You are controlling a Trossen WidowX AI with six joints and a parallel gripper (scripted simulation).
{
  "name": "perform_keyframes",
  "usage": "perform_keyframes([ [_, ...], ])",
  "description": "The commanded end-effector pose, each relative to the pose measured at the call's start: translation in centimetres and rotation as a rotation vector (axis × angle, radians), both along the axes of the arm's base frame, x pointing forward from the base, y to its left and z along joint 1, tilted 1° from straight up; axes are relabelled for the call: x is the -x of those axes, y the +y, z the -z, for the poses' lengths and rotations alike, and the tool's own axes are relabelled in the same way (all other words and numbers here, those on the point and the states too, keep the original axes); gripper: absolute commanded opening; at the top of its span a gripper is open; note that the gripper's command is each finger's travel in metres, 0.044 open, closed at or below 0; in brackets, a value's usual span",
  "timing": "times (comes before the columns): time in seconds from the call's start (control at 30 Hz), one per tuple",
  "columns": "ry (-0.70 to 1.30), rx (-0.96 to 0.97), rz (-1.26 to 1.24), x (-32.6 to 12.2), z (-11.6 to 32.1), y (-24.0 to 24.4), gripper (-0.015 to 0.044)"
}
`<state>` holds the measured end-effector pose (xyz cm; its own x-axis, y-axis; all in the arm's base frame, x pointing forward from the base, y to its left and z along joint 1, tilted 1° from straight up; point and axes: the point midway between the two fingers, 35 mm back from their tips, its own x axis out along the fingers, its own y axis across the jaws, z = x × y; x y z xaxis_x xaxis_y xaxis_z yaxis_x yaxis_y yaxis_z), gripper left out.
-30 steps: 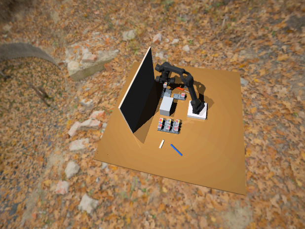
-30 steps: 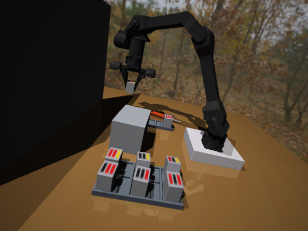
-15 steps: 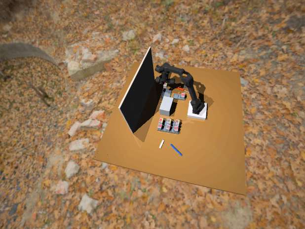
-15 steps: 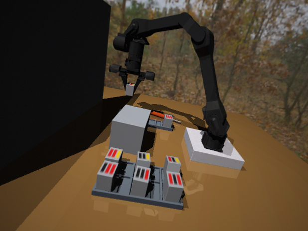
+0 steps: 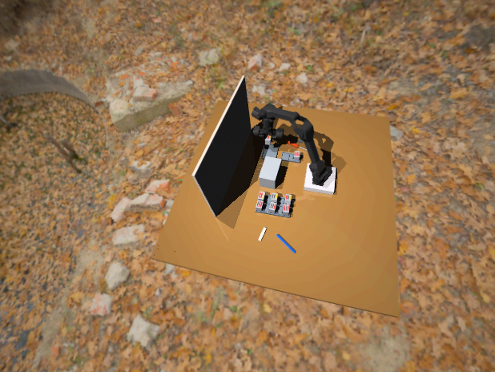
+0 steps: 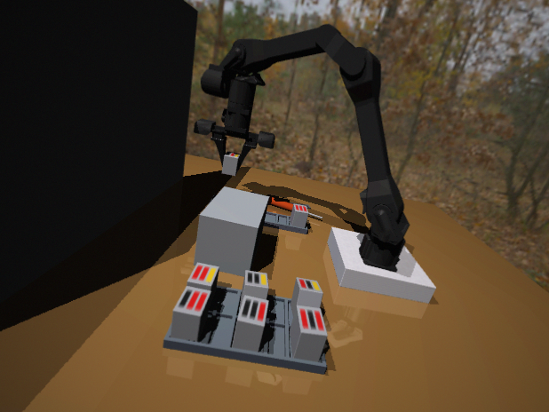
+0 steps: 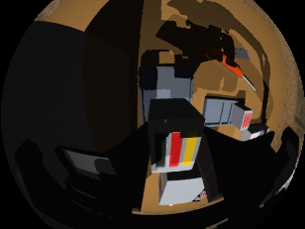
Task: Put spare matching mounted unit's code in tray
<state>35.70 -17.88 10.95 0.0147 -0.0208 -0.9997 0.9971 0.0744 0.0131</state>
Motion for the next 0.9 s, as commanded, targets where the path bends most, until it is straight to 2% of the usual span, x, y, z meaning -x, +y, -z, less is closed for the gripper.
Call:
perform_keyframes([
  [0.0, 0.004, -0.005, 0.001, 0.1, 0.5, 0.1, 0.0000],
  [0.87, 0.004, -0.005, 0.001, 0.0, 2.5, 0.0, 0.0000],
])
